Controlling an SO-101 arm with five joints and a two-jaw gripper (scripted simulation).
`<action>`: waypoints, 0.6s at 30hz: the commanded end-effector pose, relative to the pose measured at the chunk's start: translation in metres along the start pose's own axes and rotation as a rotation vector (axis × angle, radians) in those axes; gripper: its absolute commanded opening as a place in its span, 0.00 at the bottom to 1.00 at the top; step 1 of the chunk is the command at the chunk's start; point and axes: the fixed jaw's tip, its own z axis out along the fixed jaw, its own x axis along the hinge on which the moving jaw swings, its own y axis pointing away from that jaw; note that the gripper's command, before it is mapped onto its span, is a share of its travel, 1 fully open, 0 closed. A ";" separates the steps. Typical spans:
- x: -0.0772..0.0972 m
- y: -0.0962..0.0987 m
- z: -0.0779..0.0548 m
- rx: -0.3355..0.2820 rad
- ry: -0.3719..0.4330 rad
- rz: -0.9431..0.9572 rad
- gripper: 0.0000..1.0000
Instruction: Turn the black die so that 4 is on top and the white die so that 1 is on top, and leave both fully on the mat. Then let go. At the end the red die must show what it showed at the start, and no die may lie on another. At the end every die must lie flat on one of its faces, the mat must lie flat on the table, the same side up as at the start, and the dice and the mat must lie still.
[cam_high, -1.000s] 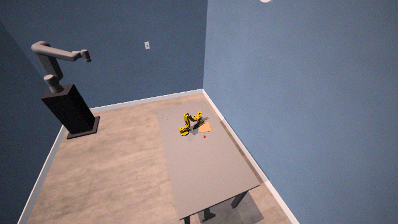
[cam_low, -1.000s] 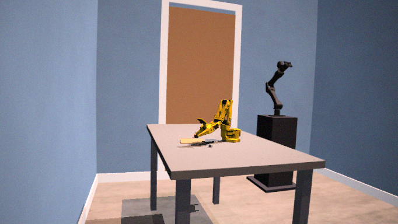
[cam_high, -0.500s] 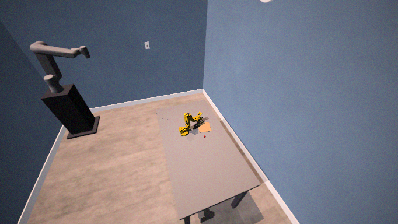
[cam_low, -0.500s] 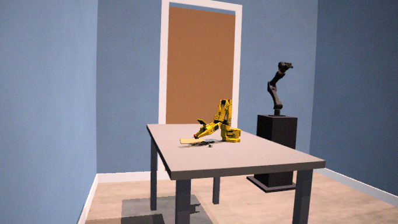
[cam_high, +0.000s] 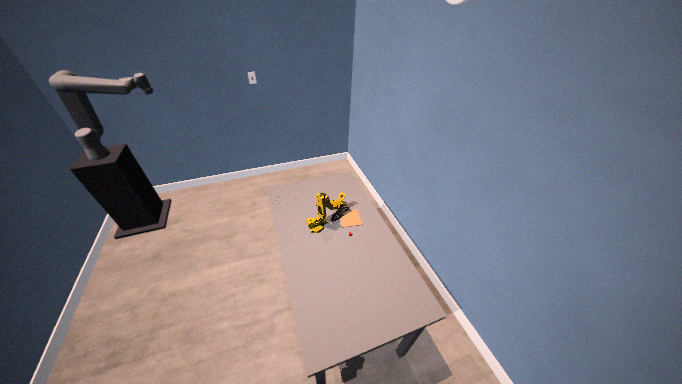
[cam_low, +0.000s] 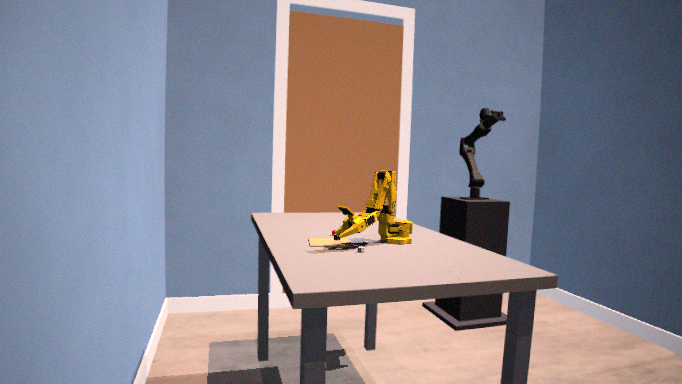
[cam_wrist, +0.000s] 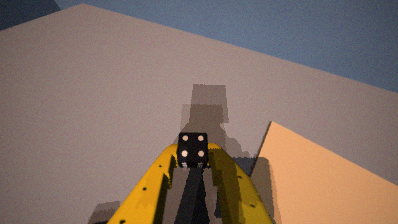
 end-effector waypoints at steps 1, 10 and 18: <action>-0.006 0.003 0.002 -0.009 -0.041 -0.010 0.00; -0.004 0.003 0.002 -0.009 -0.041 -0.010 0.00; -0.001 0.003 0.004 -0.009 -0.041 -0.010 0.00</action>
